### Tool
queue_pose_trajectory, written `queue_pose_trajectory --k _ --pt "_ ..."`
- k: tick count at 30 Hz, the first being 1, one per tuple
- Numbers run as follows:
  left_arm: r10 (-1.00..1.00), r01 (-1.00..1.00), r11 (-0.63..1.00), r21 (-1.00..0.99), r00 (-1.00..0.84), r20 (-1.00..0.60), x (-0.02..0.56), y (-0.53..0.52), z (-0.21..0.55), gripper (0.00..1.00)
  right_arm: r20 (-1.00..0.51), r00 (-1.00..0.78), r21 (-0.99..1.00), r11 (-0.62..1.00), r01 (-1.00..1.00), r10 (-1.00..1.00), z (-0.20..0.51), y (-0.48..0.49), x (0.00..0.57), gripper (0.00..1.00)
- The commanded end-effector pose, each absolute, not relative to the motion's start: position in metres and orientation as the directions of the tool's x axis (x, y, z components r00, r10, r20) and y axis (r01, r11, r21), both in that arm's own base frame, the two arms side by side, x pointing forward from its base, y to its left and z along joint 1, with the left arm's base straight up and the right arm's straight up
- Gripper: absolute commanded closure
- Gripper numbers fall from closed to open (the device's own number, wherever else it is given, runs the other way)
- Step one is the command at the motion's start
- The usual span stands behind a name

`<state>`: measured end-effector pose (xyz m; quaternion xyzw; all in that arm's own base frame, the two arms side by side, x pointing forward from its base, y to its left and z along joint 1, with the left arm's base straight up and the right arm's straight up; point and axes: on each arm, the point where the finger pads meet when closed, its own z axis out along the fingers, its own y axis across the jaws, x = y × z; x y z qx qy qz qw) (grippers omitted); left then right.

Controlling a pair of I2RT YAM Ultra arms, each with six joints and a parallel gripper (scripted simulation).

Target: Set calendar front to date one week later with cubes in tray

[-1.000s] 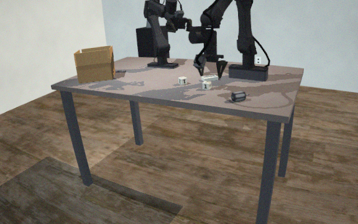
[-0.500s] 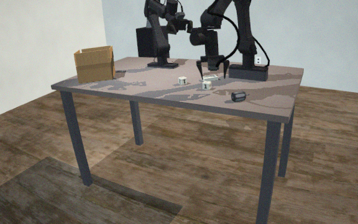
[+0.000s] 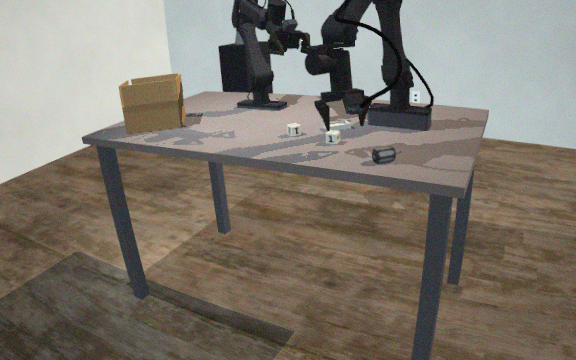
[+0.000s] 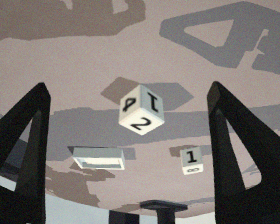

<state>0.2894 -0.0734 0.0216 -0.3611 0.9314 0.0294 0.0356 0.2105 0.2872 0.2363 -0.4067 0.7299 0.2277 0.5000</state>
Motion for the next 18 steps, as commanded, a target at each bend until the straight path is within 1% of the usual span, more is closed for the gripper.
queue_pose_trajectory --k 1,8,12,17,18 --pt "-0.693 -0.699 0.715 0.016 -0.712 -0.116 0.299 -0.07 0.031 0.0 -0.924 -0.159 -0.074 0.568 -0.82 -0.349 0.248 0.289 0.212 0.0" --pt "-0.693 -0.699 0.715 0.016 -0.712 -0.116 0.299 -0.07 0.031 0.0 -0.924 -0.159 -0.074 0.568 -0.82 -0.349 0.248 0.289 0.212 0.0" --pt "-0.609 -0.611 0.791 -0.011 -0.787 -0.095 0.297 -0.082 0.03 0.45 -0.924 -0.159 -0.074 0.568 -0.82 -0.349 0.248 0.289 0.212 0.0" --pt "-0.358 -0.357 0.934 -0.033 -0.931 -0.068 0.281 -0.105 0.021 0.45 -0.924 -0.159 -0.074 0.568 -0.82 -0.349 0.248 0.289 0.212 0.0" --pt "-0.358 -0.357 0.934 -0.033 -0.931 -0.068 0.281 -0.105 0.021 0.45 -0.924 -0.159 -0.074 0.568 -0.82 -0.349 0.248 0.289 0.212 0.0"
